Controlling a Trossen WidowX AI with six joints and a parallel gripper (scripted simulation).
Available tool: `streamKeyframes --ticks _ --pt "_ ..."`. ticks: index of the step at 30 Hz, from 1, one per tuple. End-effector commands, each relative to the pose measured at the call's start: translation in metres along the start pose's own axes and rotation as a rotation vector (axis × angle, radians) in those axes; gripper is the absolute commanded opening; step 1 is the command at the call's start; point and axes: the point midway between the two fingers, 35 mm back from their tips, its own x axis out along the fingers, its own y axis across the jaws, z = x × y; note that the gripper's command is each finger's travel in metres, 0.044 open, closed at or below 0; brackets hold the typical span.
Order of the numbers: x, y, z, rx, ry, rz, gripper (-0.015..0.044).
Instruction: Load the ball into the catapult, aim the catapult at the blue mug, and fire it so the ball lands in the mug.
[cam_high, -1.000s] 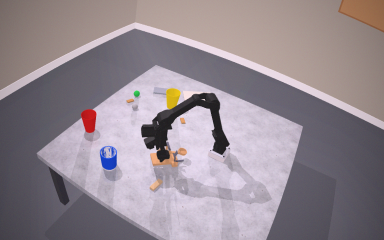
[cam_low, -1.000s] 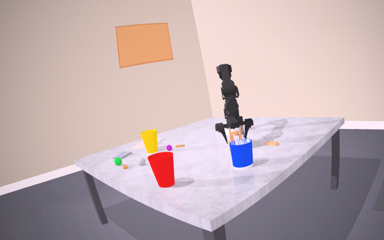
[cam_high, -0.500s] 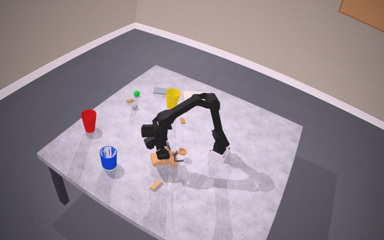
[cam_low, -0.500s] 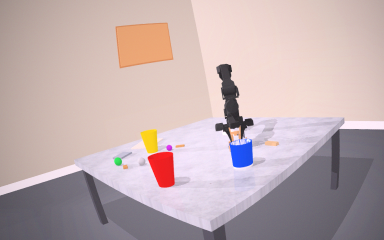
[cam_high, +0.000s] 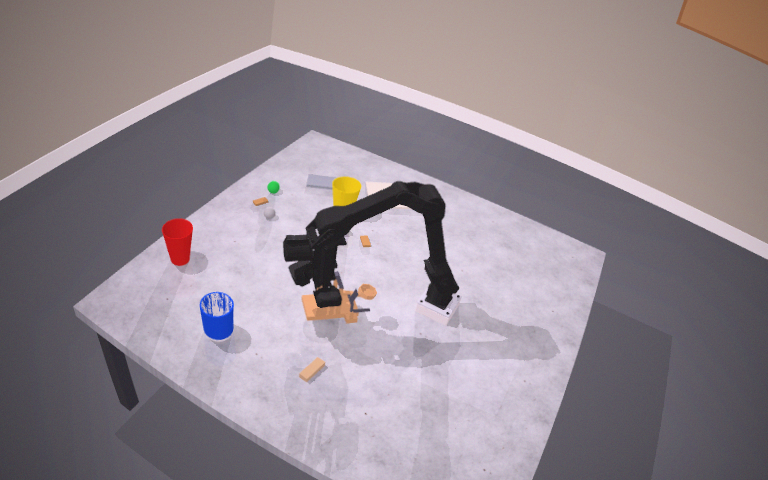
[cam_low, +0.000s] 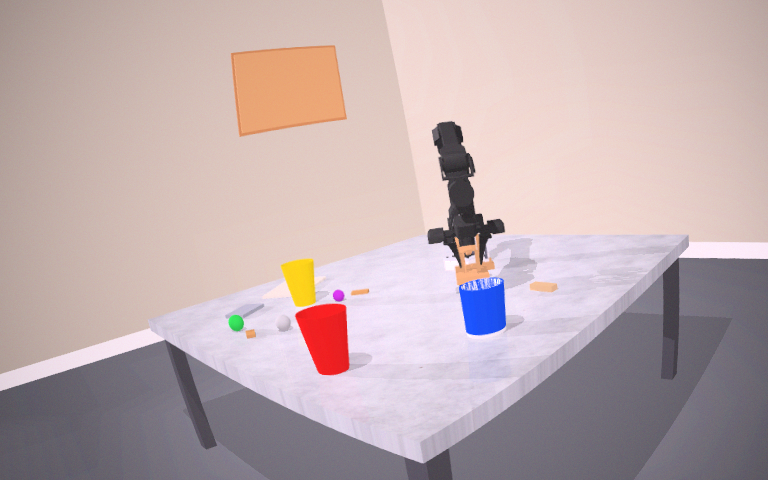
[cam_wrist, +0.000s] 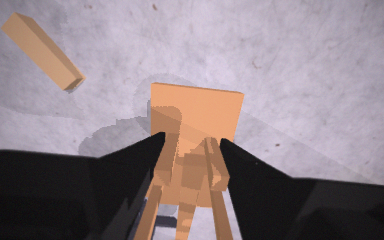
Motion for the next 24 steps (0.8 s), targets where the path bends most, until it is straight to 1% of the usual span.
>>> streamKeyframes --ticks 1,24 --pt "-0.001 0.001 0.001 -0.004 -0.004 0.001 0.0000" --pt "0.037 0.001 0.001 -0.006 -0.003 0.001 0.0000"
